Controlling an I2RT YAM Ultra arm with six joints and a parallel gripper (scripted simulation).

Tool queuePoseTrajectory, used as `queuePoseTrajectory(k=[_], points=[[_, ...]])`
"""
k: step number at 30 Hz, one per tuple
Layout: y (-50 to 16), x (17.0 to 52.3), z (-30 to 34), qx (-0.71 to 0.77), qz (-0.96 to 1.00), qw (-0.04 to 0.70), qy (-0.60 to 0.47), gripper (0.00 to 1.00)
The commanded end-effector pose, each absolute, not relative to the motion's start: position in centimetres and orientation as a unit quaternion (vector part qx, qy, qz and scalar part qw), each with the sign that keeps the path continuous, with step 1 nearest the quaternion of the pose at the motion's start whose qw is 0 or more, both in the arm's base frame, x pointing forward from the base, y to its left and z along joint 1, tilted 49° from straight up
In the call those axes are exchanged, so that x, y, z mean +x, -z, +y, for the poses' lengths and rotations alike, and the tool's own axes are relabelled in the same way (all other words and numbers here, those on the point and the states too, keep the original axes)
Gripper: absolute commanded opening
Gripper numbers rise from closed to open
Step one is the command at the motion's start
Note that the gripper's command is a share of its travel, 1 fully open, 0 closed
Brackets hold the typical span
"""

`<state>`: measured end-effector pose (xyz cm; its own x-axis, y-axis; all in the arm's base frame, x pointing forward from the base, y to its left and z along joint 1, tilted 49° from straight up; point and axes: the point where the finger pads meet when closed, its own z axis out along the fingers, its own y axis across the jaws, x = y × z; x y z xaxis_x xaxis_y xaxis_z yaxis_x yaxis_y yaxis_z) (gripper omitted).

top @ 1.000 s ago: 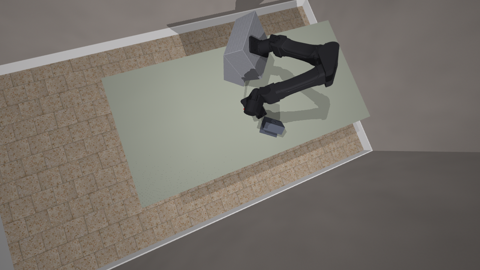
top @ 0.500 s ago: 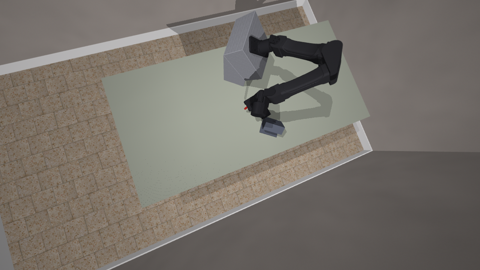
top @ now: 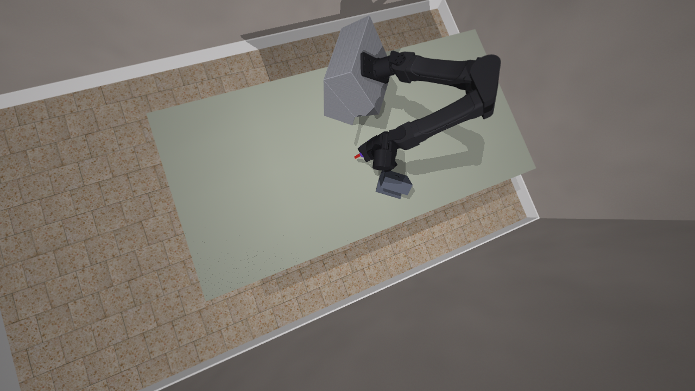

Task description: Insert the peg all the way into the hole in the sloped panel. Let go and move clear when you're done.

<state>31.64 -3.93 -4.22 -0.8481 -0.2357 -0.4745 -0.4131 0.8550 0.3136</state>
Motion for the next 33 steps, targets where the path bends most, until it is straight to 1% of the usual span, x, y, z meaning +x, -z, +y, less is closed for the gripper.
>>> queuePoseTrajectory(k=[1,33], points=[[4.1,31.5,-4.0,-0.175,0.944,0.212,-0.183,0.0],[2.8,31.8,-1.6,-0.234,0.946,0.207,-0.084,0.0]])
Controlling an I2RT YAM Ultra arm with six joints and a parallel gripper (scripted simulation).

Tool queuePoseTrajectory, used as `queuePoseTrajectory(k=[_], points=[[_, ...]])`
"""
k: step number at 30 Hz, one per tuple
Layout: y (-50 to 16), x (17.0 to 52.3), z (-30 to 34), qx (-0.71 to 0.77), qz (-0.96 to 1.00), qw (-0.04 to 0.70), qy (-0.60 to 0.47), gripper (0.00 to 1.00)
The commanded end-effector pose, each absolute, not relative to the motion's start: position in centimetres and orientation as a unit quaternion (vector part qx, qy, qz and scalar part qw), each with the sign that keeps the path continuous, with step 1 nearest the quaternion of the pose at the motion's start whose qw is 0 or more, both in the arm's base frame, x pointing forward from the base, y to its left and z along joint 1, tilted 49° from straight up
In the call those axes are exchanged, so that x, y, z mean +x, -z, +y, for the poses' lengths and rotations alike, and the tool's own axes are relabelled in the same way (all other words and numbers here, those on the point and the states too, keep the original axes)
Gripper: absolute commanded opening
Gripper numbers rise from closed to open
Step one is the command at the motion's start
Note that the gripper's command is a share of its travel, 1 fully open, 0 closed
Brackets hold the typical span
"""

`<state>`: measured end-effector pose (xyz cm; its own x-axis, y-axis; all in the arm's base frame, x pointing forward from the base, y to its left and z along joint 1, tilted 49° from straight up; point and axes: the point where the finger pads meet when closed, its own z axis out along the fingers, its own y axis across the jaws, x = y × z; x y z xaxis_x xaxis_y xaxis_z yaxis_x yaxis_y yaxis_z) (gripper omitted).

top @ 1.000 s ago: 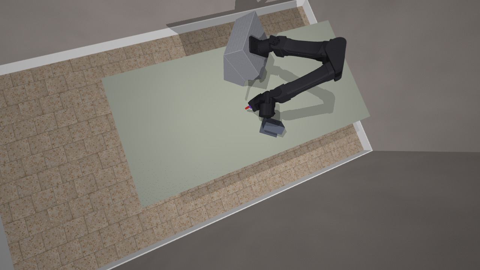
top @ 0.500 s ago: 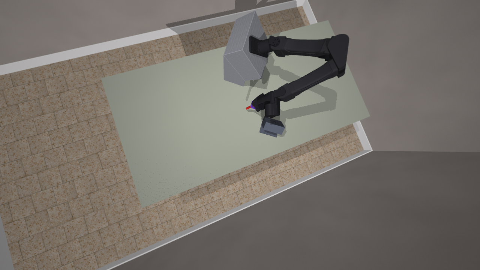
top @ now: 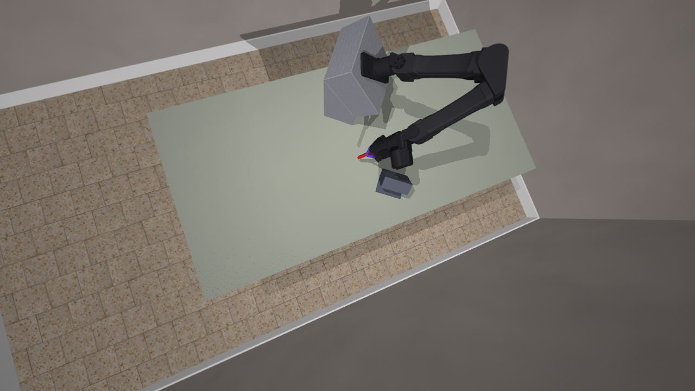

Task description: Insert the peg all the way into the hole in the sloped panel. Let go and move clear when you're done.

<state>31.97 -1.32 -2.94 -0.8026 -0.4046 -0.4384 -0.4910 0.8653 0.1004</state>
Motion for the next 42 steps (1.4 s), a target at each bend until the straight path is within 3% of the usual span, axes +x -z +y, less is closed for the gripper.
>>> queuePoseTrajectory(k=[1,42], points=[[2.7,31.8,-1.5,-0.236,0.946,0.208,-0.081,0.0],[-0.2,32.2,1.5,-0.285,0.925,0.247,0.042,0.0]])
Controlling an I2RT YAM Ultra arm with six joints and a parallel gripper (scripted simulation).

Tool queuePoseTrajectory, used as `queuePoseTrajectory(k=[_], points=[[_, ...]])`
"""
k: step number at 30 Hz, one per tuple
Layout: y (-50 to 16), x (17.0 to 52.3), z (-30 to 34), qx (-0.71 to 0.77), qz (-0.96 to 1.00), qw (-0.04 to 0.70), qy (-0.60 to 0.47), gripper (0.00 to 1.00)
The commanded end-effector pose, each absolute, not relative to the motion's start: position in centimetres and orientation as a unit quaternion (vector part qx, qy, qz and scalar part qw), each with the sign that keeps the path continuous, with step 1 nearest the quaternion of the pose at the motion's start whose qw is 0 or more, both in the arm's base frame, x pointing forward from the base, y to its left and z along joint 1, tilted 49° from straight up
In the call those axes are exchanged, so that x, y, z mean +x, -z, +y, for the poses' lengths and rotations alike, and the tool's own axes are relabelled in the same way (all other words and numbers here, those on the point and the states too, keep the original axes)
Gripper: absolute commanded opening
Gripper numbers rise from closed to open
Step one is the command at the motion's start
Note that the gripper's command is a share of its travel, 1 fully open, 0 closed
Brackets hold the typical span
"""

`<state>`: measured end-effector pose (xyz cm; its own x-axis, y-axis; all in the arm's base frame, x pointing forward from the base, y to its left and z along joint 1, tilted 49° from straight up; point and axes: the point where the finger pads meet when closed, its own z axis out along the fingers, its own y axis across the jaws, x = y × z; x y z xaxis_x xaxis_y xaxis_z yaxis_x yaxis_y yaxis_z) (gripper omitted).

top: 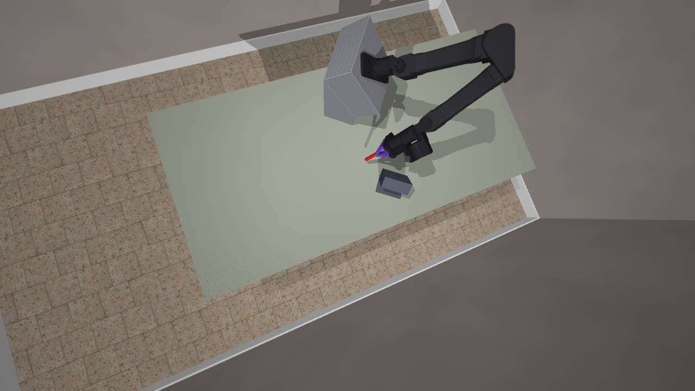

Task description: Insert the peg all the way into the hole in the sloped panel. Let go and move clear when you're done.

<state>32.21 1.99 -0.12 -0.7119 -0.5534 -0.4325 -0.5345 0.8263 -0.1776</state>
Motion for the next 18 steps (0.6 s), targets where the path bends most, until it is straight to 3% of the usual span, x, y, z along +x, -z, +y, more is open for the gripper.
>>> queuePoseTrajectory(k=[1,18], points=[[-0.3,32.2,1.6,-0.285,0.924,0.249,0.045,0.0],[-1.9,32.2,2.8,-0.295,0.91,0.278,0.088,0.0]])
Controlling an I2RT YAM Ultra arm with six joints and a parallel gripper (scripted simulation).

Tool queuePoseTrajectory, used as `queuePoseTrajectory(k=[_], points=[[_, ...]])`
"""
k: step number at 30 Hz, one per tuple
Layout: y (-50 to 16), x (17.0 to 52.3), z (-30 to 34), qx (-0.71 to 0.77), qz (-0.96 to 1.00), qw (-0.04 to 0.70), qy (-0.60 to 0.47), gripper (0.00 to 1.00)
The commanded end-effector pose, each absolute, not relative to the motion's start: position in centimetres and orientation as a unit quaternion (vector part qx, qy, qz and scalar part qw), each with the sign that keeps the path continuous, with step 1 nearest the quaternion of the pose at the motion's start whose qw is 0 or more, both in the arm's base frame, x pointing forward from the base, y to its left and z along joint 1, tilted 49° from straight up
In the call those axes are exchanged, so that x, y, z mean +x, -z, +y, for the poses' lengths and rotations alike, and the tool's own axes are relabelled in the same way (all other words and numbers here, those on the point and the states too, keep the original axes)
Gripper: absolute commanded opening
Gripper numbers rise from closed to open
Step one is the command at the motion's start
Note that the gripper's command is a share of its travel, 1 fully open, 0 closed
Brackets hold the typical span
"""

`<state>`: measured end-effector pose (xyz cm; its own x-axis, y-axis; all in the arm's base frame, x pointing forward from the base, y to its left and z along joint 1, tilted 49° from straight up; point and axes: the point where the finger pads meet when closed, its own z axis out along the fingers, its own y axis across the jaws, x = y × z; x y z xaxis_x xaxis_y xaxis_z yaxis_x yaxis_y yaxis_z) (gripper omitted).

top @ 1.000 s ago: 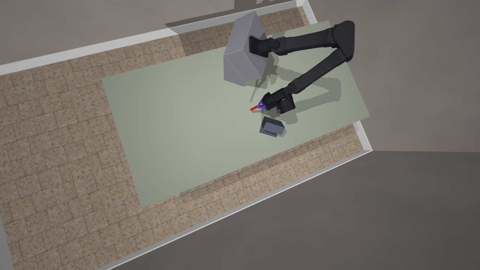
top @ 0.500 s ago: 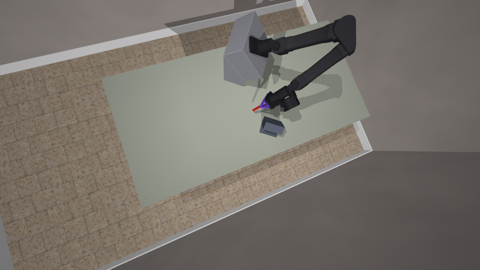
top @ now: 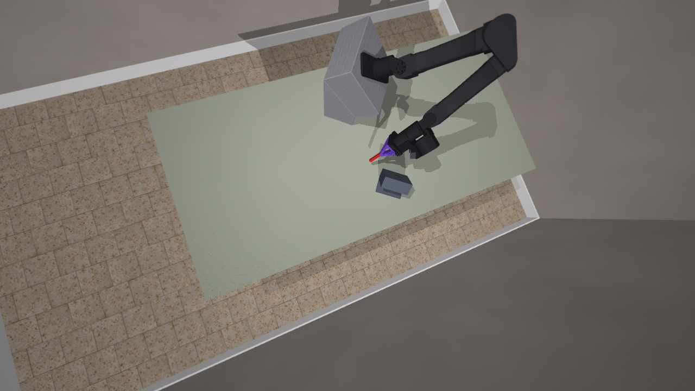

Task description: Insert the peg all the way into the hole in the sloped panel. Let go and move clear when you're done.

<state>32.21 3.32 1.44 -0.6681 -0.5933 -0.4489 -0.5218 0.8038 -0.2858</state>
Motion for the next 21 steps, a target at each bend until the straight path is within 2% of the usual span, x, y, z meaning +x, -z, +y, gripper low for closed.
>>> queuePoseTrajectory(k=[1,21], points=[[-2.0,32.2,2.9,-0.295,0.909,0.28,0.091,0.0],[-4.1,32.2,4.3,-0.297,0.89,0.322,0.13,0.0]])
